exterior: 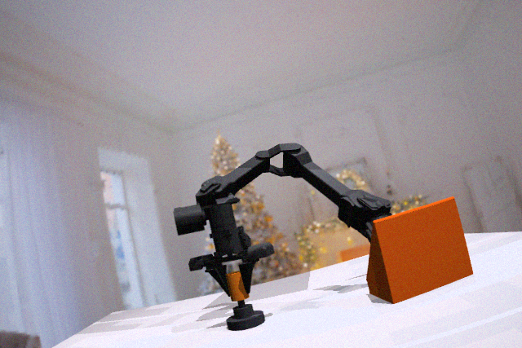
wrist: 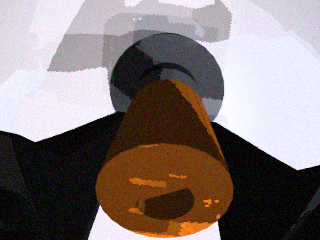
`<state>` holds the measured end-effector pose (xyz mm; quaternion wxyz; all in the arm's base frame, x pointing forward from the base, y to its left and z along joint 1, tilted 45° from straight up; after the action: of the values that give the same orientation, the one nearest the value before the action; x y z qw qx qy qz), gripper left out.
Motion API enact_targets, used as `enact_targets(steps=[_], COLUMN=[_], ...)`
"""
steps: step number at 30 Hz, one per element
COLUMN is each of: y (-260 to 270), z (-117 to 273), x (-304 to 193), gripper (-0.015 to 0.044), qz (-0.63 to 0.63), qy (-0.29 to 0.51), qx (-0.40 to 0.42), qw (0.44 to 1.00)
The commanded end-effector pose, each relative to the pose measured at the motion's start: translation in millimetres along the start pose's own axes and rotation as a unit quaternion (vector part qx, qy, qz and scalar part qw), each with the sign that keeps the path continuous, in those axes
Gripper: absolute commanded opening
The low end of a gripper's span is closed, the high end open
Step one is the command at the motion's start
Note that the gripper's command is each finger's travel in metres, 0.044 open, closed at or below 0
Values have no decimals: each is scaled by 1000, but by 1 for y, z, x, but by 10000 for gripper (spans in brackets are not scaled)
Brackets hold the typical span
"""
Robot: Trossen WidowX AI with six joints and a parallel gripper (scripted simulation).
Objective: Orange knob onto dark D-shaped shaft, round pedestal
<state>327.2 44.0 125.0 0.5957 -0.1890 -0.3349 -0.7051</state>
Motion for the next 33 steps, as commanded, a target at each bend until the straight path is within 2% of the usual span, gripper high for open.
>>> enact_targets(steps=[1,6,13,33], y=[0,1,0,1], z=[1,4,2,-1], x=[0,1,0,0], gripper=[0,0,0,0], qz=[-1,-5,-105,-105], qy=[1,1,1,0], qx=[0,0,0,0], qw=[1000,1000,994,994])
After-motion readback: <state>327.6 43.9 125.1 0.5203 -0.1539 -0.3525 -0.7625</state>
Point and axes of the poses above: the point midway between the two fingers, 35 mm back from their tips, its own z axis back along the fingers, its own y axis across the jaws, x = y × z, the point moved 8 cm from there along z, back along the fingers, and after that the axes turned 3 degrees about z, right-handed, at the moved point
